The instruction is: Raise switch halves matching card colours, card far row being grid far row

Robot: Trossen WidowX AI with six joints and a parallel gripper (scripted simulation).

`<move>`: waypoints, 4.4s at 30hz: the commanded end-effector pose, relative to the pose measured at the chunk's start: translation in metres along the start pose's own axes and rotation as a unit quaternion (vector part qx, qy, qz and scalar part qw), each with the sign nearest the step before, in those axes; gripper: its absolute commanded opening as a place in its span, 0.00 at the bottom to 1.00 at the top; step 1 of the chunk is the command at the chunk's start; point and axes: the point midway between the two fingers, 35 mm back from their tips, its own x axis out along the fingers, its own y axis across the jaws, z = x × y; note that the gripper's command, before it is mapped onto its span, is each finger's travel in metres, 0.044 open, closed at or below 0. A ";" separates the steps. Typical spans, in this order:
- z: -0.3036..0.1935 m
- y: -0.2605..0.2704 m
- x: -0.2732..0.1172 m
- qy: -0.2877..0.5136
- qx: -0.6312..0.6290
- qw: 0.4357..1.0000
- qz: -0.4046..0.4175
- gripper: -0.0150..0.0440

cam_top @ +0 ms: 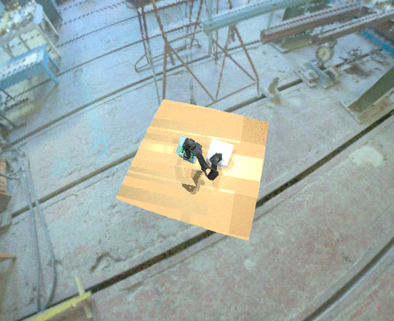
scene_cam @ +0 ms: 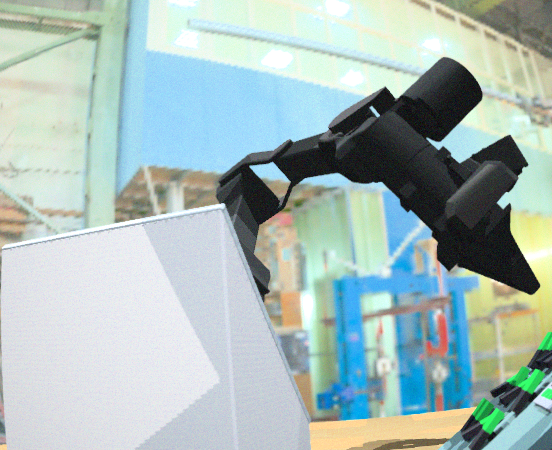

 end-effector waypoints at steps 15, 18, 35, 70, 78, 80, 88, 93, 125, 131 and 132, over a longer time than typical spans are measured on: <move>-0.002 0.000 0.026 -0.005 0.006 1.000 0.001 0.25; -0.002 0.000 0.031 -0.005 0.005 1.000 0.001 0.25; -0.002 0.001 0.034 -0.005 0.005 1.000 0.001 0.25; -0.002 0.001 0.038 -0.005 0.005 1.000 0.001 0.25; -0.002 0.001 0.039 -0.005 0.005 1.000 0.001 0.25; -0.002 0.001 0.039 -0.005 0.005 1.000 0.001 0.25; 0.000 -0.003 -0.009 0.009 0.003 1.000 -0.004 0.25; 0.000 0.000 -0.025 0.009 0.006 1.000 0.000 0.25; -0.003 -0.077 0.019 -0.005 0.004 1.000 0.000 0.25; -0.003 -0.077 0.025 -0.005 0.004 1.000 0.000 0.25; -0.003 -0.077 0.026 -0.005 0.004 1.000 0.000 0.25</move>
